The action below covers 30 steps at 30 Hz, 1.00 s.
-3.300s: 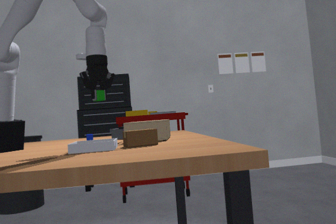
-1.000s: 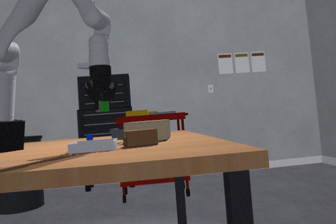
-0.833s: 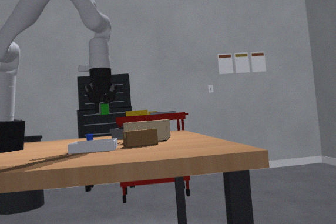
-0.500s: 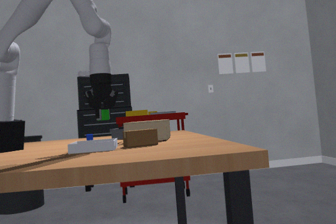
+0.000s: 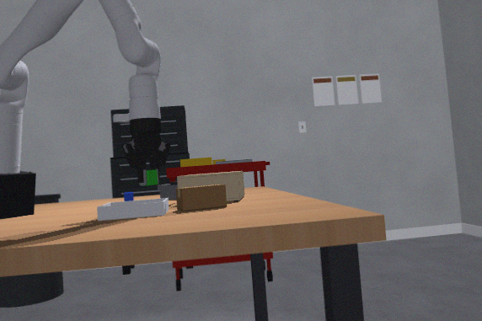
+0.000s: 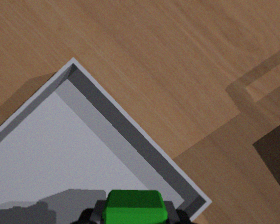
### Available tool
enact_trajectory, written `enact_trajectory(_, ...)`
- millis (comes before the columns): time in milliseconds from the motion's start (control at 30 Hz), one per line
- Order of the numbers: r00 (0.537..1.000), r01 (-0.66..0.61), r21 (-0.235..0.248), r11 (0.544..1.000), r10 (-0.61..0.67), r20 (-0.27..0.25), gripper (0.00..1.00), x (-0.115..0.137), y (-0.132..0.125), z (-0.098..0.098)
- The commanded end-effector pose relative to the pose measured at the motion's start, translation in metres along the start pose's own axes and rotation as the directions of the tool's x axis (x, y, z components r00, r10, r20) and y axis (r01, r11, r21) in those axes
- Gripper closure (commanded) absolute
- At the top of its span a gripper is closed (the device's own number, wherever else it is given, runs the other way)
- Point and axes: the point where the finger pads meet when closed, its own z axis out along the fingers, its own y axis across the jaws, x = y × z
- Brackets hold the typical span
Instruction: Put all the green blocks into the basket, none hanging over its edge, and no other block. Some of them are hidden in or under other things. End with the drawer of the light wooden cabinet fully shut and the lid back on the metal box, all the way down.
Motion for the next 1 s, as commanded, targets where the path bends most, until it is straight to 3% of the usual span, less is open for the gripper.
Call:
enact_trajectory(0,1.0,0.0,-0.001,1.0,0.0,0.001,0.9,-0.001,0.0,0.007)
enact_trajectory(967,1.0,0.0,-0.001,1.0,0.0,0.001,0.9,-0.001,0.0,0.048)
